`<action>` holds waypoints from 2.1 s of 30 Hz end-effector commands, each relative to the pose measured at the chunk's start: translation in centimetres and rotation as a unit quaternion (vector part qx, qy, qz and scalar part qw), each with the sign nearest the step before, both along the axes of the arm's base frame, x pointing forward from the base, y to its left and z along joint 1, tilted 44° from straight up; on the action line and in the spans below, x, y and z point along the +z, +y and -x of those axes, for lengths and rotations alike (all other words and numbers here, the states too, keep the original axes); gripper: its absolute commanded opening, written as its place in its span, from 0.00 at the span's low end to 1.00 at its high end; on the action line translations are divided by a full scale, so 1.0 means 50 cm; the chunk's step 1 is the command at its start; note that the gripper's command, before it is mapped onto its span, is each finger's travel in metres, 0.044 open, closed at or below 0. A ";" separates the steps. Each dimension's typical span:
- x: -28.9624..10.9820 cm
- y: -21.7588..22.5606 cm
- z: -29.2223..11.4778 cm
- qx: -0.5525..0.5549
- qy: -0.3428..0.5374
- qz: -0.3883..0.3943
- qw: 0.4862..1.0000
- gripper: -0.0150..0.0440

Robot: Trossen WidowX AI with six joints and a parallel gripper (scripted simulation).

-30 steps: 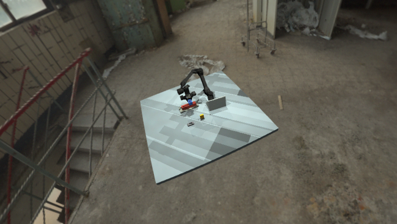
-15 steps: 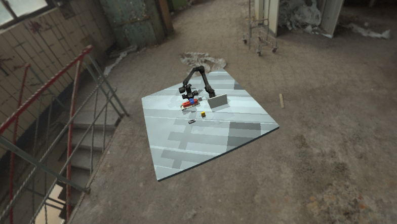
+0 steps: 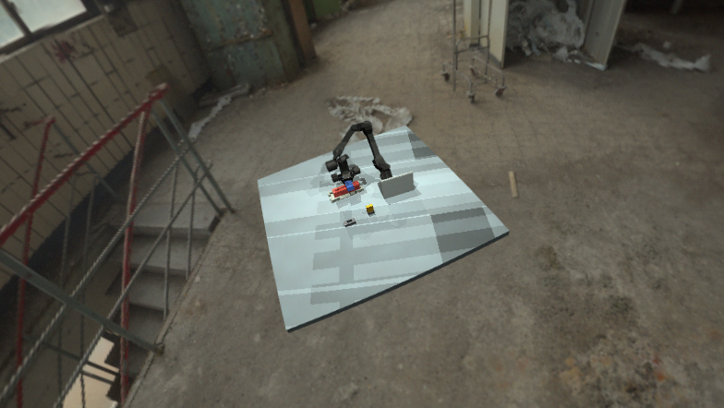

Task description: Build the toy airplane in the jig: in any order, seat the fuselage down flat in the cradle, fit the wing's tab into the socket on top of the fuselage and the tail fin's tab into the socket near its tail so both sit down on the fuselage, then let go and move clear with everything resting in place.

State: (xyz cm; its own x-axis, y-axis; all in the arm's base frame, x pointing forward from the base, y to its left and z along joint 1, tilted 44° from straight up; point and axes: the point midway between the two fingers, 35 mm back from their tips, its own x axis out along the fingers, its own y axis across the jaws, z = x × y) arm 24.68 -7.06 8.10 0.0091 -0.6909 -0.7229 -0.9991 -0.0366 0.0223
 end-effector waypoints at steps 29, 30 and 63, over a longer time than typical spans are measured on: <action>0.123 0.121 0.002 0.002 0.001 0.001 1.000 1.00; 0.123 0.121 0.002 0.002 0.001 0.001 1.000 1.00; 0.118 0.116 -0.005 -0.501 -0.481 -0.007 0.720 1.00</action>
